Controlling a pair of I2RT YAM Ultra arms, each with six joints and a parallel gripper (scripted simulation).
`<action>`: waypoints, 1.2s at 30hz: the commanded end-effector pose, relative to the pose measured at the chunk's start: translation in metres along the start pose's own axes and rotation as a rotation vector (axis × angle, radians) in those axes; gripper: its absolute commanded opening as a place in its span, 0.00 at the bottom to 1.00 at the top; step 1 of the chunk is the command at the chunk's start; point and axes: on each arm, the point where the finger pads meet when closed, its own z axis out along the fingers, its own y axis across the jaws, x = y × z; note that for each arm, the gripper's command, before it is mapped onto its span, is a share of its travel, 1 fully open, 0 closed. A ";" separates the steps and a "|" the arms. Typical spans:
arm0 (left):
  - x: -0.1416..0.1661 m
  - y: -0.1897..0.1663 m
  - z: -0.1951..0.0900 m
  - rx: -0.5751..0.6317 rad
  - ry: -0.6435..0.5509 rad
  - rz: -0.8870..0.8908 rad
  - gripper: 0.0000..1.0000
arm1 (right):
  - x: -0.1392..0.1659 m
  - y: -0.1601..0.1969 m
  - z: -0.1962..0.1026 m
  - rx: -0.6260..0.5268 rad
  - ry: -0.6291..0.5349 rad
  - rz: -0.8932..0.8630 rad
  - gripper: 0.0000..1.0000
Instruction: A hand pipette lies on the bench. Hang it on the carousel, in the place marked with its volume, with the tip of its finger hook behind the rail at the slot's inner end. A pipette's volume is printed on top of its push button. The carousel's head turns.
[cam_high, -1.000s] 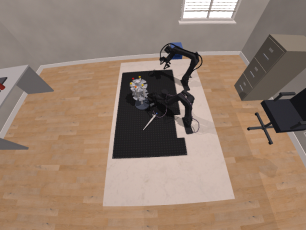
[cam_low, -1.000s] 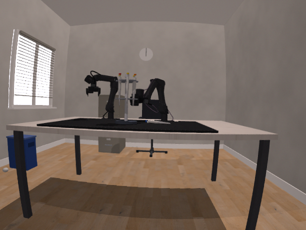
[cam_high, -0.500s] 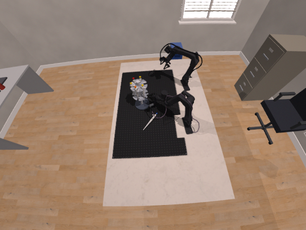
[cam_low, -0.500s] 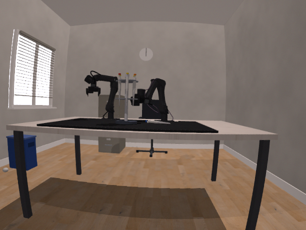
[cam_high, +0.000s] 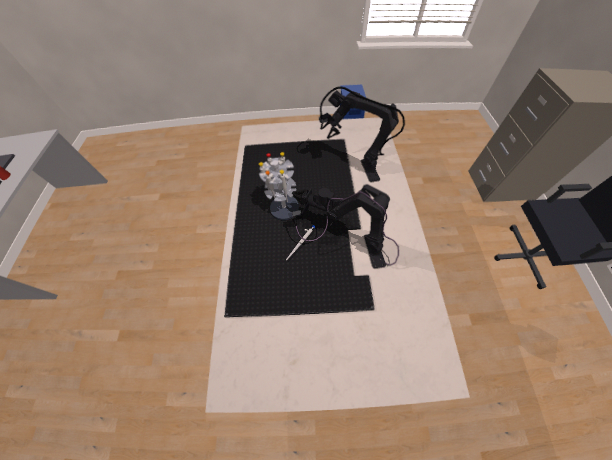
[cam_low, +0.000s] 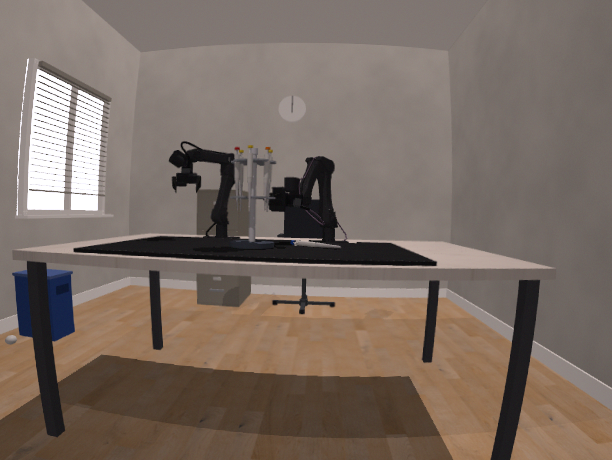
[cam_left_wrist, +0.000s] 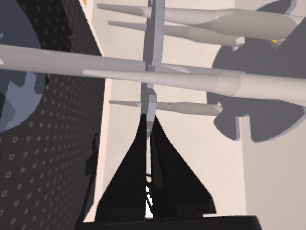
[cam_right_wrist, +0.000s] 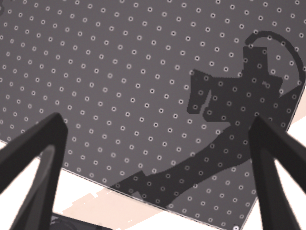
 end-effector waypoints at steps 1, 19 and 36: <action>-0.005 -0.014 -0.003 0.035 0.011 0.007 0.00 | -0.010 -0.004 -0.006 0.018 -0.041 -0.025 1.00; -0.026 -0.009 0.006 0.020 0.279 0.012 0.00 | -0.010 -0.004 -0.006 0.018 -0.041 -0.025 1.00; -0.039 -0.017 0.009 0.034 0.422 0.022 0.49 | -0.010 -0.004 -0.006 0.018 -0.041 -0.025 1.00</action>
